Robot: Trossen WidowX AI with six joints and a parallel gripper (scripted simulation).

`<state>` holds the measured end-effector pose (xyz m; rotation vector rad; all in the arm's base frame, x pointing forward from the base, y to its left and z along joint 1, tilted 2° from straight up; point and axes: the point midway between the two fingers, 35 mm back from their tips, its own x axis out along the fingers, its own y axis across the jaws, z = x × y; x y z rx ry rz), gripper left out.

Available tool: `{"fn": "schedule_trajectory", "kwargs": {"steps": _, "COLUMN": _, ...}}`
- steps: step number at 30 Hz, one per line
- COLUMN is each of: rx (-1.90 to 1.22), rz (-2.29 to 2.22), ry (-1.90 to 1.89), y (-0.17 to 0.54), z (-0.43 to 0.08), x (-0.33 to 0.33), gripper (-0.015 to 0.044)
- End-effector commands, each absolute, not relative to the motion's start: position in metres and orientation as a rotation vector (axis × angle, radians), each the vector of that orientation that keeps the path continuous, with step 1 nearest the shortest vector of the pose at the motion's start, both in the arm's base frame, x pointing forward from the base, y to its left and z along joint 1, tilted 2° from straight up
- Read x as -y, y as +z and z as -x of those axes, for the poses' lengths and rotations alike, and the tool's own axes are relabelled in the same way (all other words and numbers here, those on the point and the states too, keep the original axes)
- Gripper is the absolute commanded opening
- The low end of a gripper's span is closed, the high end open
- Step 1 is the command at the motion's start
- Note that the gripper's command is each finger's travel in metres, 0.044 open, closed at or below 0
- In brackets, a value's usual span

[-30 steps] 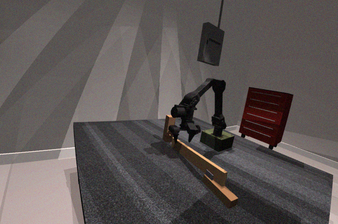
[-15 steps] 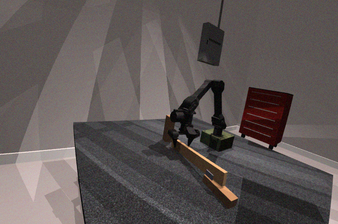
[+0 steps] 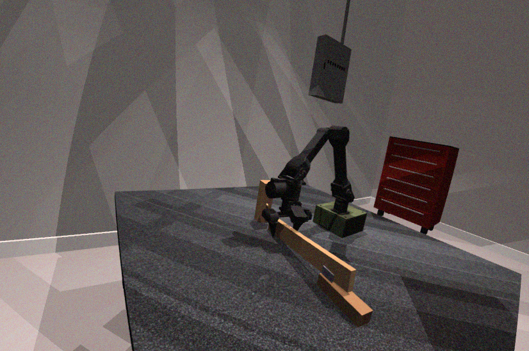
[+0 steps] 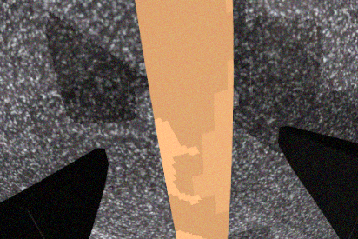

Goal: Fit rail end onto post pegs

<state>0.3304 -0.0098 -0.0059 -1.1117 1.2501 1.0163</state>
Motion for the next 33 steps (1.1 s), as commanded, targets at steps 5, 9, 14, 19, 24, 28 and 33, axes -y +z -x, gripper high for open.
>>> {"fn": "schedule_trajectory", "kwargs": {"steps": 5, "rx": -1.251, "rz": 1.11, "ry": 1.029, "y": -0.014, "z": -0.328, "x": 0.0092, "gripper": 0.0387}}
{"fn": "schedule_trajectory", "kwargs": {"steps": 9, "rx": -1.251, "rz": 1.11, "ry": 1.029, "y": -0.014, "z": -0.328, "x": 0.0092, "gripper": 0.0282}}
{"fn": "schedule_trajectory", "kwargs": {"steps": 14, "rx": -1.251, "rz": 1.11, "ry": 1.029, "y": -0.014, "z": -0.328, "x": 0.0092, "gripper": 0.0151}}
{"fn": "schedule_trajectory", "kwargs": {"steps": 19, "rx": -1.251, "rz": 1.11, "ry": 1.029, "y": -0.014, "z": -0.328, "x": 0.0092, "gripper": 0.0059}}
{"fn": "schedule_trajectory", "kwargs": {"steps": 24, "rx": -1.251, "rz": 1.11, "ry": 1.029, "y": -0.014, "z": -0.328, "x": 0.0092, "gripper": 0.0026}}
{"fn": "schedule_trajectory", "kwargs": {"steps": 28, "rx": -1.251, "rz": 1.11, "ry": 1.029, "y": -0.014, "z": -0.328, "x": 0.0092, "gripper": 0.0}}
{"fn": "schedule_trajectory", "kwargs": {"steps": 33, "rx": -1.251, "rz": 1.11, "ry": 1.029, "y": -0.014, "z": -0.328, "x": 0.0092, "gripper": 0.0}}
